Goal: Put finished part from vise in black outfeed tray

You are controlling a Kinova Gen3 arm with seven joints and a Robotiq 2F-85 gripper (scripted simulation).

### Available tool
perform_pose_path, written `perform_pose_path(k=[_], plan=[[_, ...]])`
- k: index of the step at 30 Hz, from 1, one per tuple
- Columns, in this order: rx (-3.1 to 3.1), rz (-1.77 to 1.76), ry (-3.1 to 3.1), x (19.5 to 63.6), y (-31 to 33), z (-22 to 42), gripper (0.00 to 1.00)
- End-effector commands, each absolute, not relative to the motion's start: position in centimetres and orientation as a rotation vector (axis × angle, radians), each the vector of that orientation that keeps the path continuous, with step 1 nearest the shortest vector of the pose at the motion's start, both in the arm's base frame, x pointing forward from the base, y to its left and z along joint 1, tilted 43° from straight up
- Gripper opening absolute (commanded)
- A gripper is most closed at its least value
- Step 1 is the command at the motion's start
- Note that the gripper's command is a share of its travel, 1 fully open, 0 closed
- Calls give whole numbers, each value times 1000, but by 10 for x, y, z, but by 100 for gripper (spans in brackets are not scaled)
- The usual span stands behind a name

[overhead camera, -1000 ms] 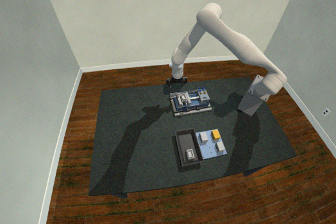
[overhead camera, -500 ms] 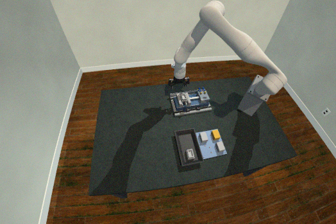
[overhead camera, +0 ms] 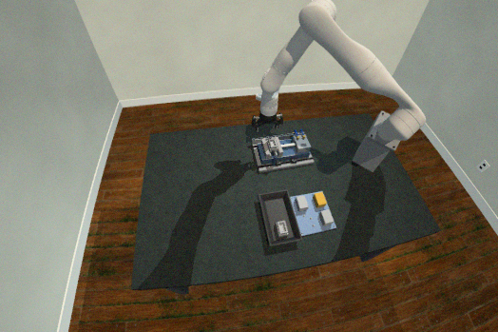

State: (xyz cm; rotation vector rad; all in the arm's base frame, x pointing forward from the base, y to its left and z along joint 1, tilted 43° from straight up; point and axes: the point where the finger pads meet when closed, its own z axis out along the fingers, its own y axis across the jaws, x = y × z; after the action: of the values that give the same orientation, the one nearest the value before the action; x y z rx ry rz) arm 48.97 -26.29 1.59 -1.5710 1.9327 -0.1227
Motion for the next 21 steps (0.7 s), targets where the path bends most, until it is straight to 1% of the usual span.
perform_pose_path(k=[1,21], plan=[[-1567,-118,1920,484,-260,18,100],[-1571,-111,1881,474,-250,24,100]])
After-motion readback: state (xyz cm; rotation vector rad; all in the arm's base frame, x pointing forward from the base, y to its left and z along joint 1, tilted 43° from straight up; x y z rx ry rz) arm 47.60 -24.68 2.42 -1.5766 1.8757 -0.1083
